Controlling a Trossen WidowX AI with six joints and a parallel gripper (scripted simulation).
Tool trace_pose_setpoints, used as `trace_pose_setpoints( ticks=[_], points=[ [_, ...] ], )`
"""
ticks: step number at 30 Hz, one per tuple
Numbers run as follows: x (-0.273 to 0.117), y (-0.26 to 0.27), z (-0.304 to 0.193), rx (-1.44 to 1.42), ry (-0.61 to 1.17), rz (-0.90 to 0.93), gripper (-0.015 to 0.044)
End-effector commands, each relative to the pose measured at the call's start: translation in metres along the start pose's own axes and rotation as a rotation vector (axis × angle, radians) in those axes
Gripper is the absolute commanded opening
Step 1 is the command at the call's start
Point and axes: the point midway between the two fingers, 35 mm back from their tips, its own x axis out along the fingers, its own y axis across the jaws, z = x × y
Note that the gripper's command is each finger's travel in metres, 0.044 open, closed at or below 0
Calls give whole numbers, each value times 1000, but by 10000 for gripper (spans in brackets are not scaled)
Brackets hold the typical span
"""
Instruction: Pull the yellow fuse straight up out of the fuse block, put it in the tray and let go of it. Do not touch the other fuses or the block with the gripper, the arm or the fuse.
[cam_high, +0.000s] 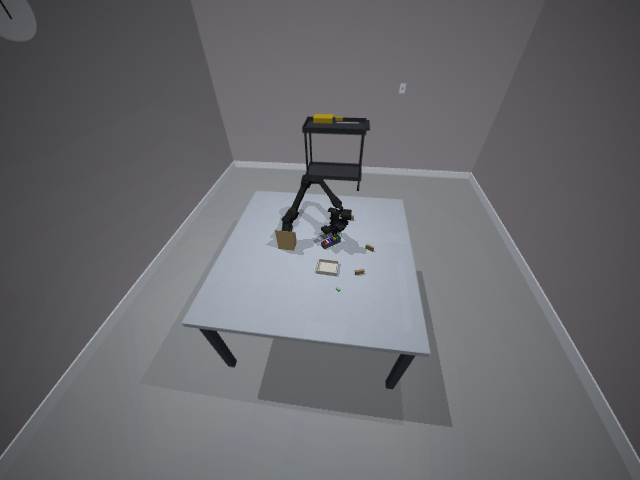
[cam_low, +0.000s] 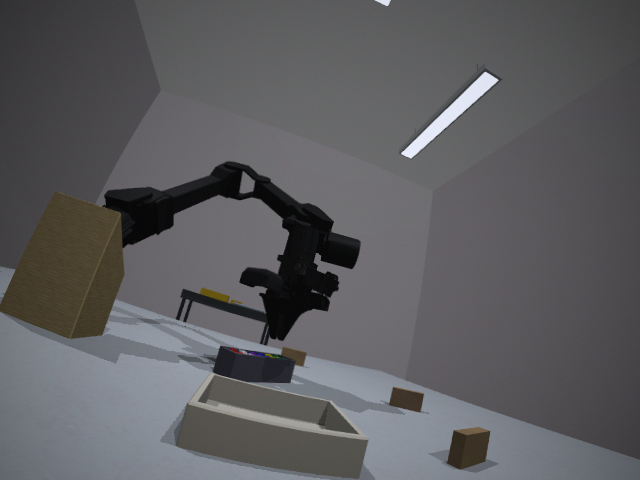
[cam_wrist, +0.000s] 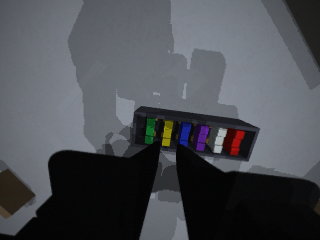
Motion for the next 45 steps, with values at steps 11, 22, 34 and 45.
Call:
trace_pose_setpoints(
  ticks=[11,22,34,45],
  points=[
    [16,0,1,8,7,0,74],
    [25,0,1,8,8,0,74],
    [28,0,1,8,8,1,74],
    [35,0,1,8,8,1,74]
  ],
)
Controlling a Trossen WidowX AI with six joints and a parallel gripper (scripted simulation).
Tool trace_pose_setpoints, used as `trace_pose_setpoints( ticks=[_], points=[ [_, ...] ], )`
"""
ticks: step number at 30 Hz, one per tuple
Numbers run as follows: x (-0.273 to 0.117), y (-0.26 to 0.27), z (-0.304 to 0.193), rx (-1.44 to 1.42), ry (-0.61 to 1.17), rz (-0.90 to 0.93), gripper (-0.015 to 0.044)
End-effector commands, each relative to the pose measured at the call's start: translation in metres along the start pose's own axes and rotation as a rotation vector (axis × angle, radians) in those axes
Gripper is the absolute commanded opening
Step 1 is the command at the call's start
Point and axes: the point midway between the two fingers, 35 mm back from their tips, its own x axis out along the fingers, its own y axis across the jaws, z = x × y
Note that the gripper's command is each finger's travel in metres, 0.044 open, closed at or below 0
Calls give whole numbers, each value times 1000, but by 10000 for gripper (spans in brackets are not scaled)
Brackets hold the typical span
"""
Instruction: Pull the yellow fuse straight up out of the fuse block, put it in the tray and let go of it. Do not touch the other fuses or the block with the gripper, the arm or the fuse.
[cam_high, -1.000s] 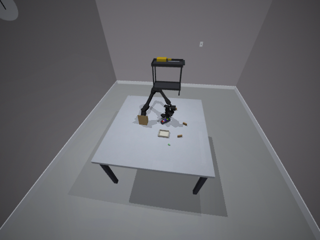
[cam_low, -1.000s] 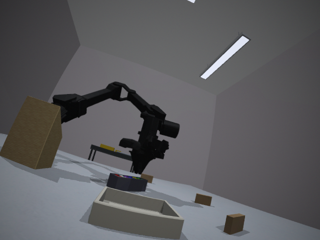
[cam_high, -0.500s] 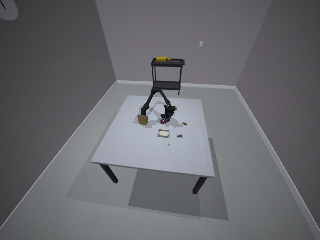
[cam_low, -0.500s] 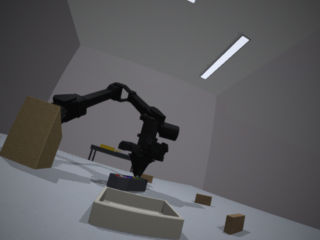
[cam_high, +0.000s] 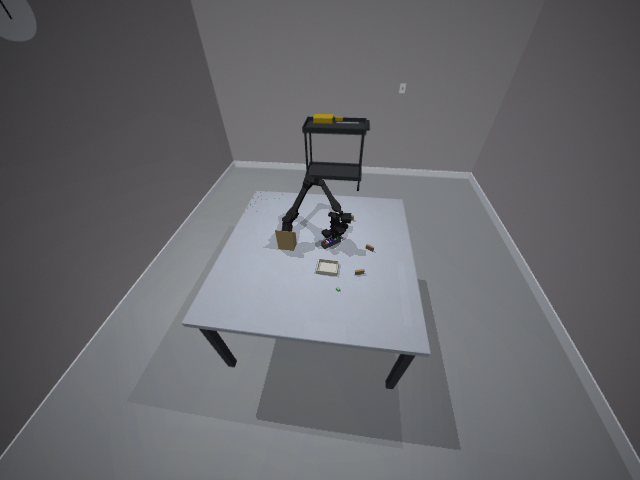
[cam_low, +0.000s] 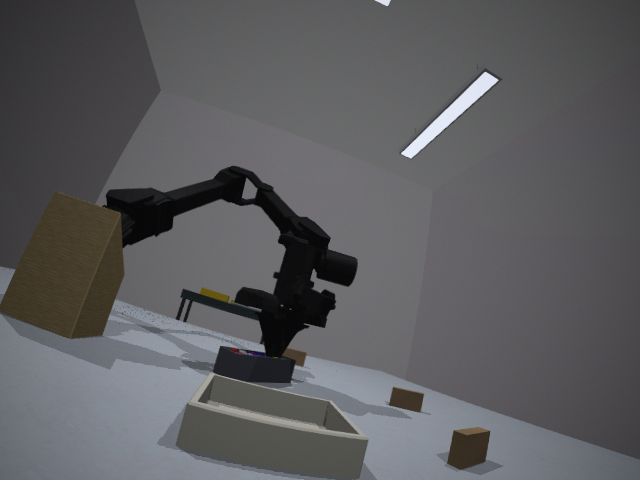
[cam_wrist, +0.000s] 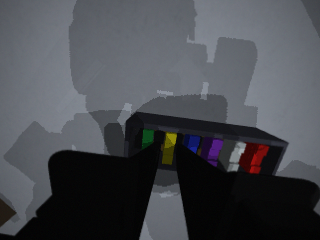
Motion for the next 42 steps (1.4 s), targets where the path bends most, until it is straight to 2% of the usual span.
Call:
trace_pose_setpoints(
  ticks=[1,14,42],
  points=[
    [2,-1,0,7,5,1,74],
    [1,0,0,1,1,-1,1],
    [-11,0,1,3,1,-1,0]
  ],
)
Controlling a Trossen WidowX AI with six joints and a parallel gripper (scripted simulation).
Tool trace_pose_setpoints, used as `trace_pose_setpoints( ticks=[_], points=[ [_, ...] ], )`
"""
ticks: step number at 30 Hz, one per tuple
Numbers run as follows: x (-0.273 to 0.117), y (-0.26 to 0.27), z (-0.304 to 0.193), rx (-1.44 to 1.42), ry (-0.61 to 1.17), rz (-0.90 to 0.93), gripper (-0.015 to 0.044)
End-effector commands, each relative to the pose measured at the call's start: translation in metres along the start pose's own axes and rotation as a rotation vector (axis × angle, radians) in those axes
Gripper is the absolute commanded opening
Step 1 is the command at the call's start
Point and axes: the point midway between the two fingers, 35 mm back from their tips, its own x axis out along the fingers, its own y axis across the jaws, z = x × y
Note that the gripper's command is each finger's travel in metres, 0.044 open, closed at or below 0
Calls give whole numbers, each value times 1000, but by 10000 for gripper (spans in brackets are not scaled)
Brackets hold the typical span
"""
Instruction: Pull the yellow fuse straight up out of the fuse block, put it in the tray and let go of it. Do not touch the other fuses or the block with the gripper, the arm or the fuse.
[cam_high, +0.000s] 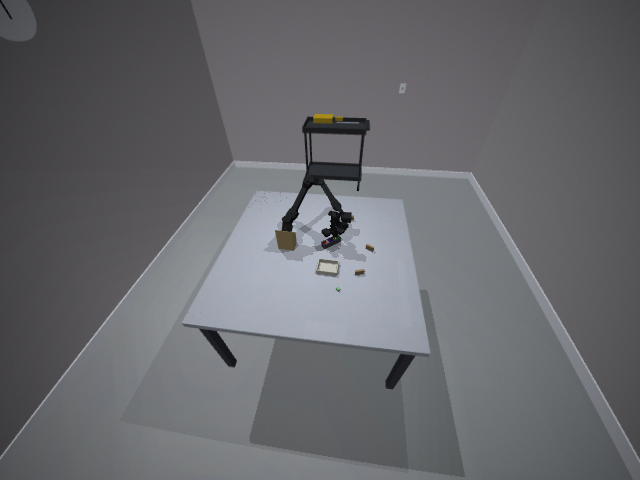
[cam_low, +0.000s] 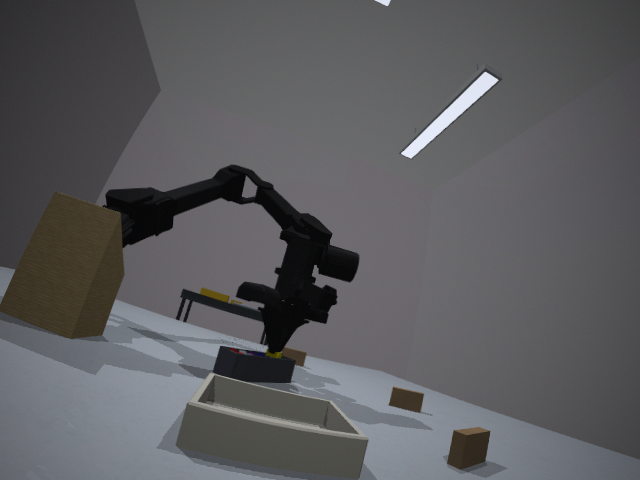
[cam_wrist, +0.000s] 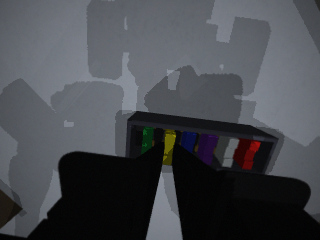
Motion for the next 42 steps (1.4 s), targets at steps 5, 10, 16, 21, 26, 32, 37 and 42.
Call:
trace_pose_setpoints(
  ticks=[5,10,16,21,26,32,37,42],
  points=[
    [-5,1,0,-4,-1,1,0],
    [-7,1,0,-4,-1,1,0],
    [-10,1,0,-4,-1,1,0],
    [-13,1,0,-3,0,1,0],
    [-15,0,0,-3,0,1,0],
    [-18,0,0,-2,0,1,0],
    [-21,0,0,-2,0,1,0],
    [-23,0,0,-2,1,1,0]
  ],
)
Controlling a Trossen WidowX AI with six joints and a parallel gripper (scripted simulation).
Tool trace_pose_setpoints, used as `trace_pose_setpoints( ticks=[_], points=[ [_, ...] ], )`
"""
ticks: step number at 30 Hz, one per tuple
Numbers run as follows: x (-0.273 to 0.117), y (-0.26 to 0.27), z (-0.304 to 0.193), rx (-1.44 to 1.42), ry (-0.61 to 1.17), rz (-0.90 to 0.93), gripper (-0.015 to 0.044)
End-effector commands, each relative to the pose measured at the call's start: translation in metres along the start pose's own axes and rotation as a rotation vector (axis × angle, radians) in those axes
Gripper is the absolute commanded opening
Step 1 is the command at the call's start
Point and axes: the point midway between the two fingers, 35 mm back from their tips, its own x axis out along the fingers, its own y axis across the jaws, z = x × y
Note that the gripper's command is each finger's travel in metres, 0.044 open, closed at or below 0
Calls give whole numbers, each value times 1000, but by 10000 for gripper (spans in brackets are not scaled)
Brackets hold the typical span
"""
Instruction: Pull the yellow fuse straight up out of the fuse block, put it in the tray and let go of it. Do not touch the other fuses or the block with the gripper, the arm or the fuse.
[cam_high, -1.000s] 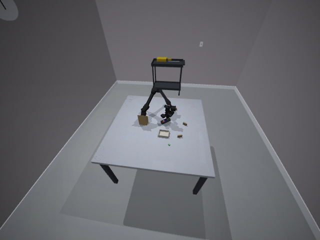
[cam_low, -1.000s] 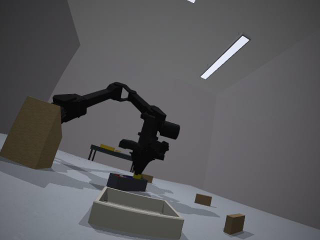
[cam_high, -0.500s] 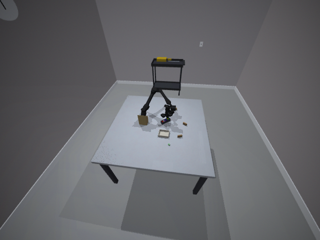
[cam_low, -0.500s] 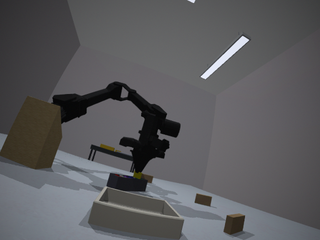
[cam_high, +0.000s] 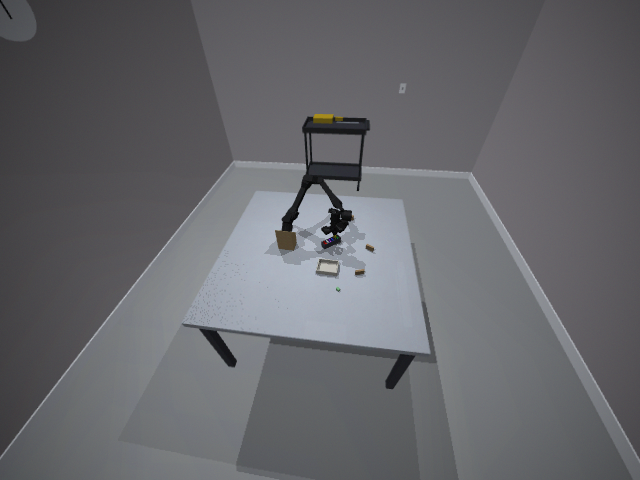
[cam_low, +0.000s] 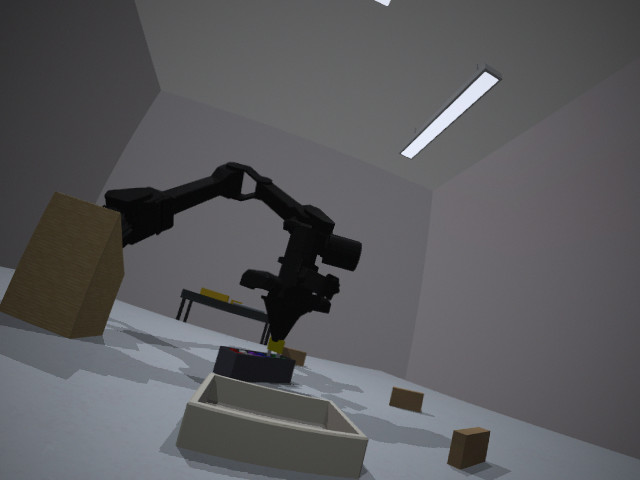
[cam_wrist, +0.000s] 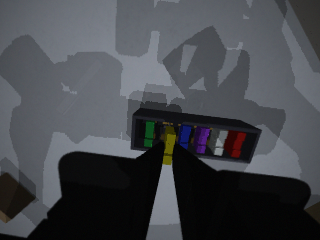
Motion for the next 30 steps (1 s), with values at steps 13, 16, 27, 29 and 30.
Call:
trace_pose_setpoints(
  ticks=[13,16,27,29,30],
  points=[
    [-10,1,-1,-5,-1,2,0],
    [-15,1,0,-5,-1,2,0],
    [-30,0,-1,-5,-1,1,0],
    [-30,0,-1,-5,-1,1,0],
    [-30,0,0,-5,-2,1,0]
  ],
)
